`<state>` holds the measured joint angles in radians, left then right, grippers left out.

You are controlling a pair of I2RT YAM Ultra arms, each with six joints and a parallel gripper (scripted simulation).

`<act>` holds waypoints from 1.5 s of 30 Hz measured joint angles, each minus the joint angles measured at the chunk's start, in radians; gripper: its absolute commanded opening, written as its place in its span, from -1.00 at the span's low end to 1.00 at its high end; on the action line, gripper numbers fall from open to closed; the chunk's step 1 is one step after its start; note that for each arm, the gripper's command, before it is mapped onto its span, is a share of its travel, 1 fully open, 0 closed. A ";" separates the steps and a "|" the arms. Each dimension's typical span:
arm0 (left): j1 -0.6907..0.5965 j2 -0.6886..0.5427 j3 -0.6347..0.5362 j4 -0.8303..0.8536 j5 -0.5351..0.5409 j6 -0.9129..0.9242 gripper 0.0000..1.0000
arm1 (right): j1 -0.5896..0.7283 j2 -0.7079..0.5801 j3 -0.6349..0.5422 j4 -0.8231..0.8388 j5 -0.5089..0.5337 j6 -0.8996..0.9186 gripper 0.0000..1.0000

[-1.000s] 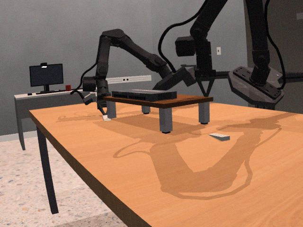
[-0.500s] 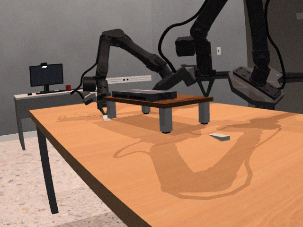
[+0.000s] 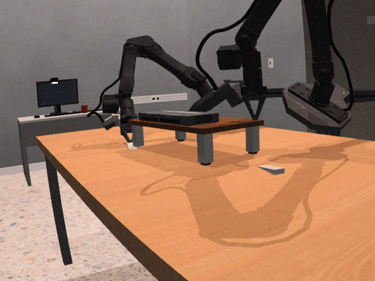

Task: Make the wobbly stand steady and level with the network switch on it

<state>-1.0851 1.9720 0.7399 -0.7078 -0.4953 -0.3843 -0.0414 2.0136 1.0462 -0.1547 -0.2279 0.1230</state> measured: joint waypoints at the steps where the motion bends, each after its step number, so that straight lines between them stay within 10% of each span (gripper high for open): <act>1: 0.000 0.000 0.000 0.000 0.000 0.000 -1.00 | 0.002 -0.001 0.000 -0.003 0.001 0.002 -1.00; 45: 0.000 0.000 0.000 0.000 0.000 0.000 -1.00 | 0.018 -0.024 -0.003 -0.016 -0.008 -0.001 -1.00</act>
<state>-1.0851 1.9720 0.7399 -0.7078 -0.4953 -0.3843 -0.0231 1.9896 1.0435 -0.1711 -0.2359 0.1219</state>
